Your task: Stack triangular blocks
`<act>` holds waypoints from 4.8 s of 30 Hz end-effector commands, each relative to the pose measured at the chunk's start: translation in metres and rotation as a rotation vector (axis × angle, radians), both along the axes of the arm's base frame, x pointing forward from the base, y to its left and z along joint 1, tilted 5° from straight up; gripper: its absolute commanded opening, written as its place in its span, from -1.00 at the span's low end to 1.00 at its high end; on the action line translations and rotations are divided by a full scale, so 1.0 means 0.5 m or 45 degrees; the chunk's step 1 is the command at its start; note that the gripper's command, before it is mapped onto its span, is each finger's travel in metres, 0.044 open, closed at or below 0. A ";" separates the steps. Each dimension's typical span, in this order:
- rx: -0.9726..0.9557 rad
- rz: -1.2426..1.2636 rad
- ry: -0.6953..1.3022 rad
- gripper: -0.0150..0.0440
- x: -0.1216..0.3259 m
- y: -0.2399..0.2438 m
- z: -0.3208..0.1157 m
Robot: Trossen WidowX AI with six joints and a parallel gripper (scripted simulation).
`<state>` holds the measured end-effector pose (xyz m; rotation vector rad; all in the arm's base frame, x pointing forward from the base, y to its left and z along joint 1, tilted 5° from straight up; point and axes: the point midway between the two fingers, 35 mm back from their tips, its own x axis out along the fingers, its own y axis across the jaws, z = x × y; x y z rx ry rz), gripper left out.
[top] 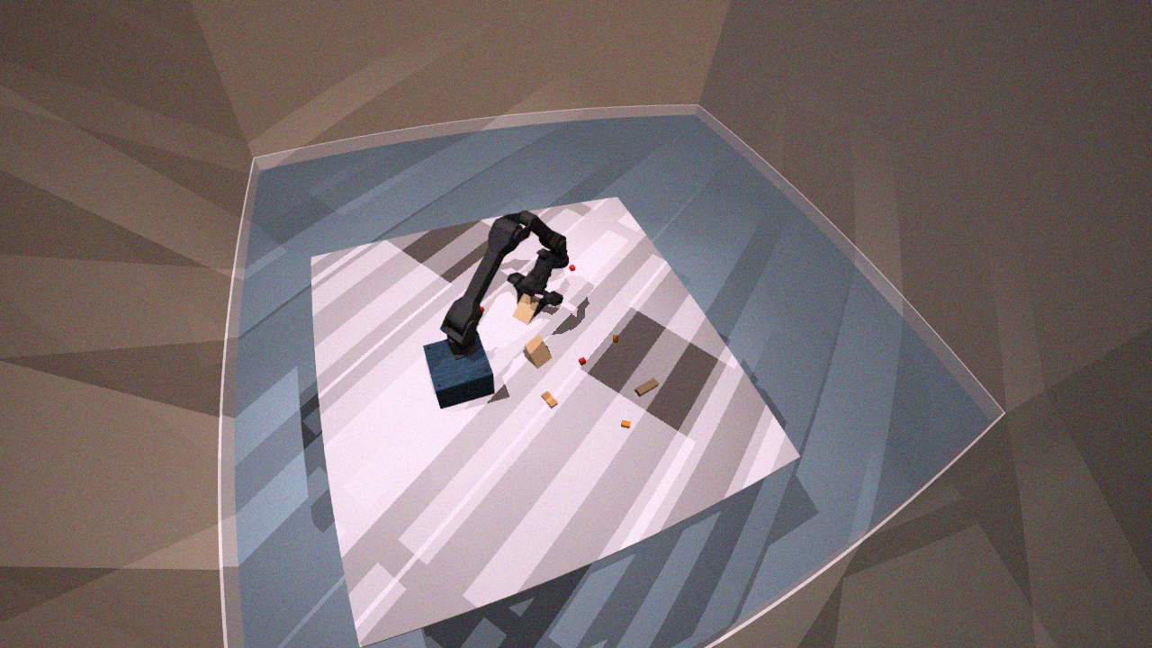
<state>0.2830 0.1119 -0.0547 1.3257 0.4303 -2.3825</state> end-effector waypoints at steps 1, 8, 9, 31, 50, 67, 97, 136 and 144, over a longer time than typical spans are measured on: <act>0.002 0.000 -0.005 -0.49 0.001 0.000 0.004; 0.002 0.000 -0.005 -0.49 0.001 0.000 0.004; 0.002 0.000 -0.005 -0.49 0.001 0.000 0.004; 0.233 -0.041 -0.443 -0.49 -0.035 -0.022 0.033; 0.522 -0.092 -0.991 -0.49 -0.093 -0.055 0.048; 0.760 -0.132 -1.438 -0.49 -0.148 -0.083 0.036; 0.722 -0.137 -1.382 1.00 -0.124 -0.080 0.053; 0.566 -0.074 -1.051 1.00 -0.207 -0.133 0.125; 0.565 -0.078 -1.054 1.00 -0.184 -0.119 0.071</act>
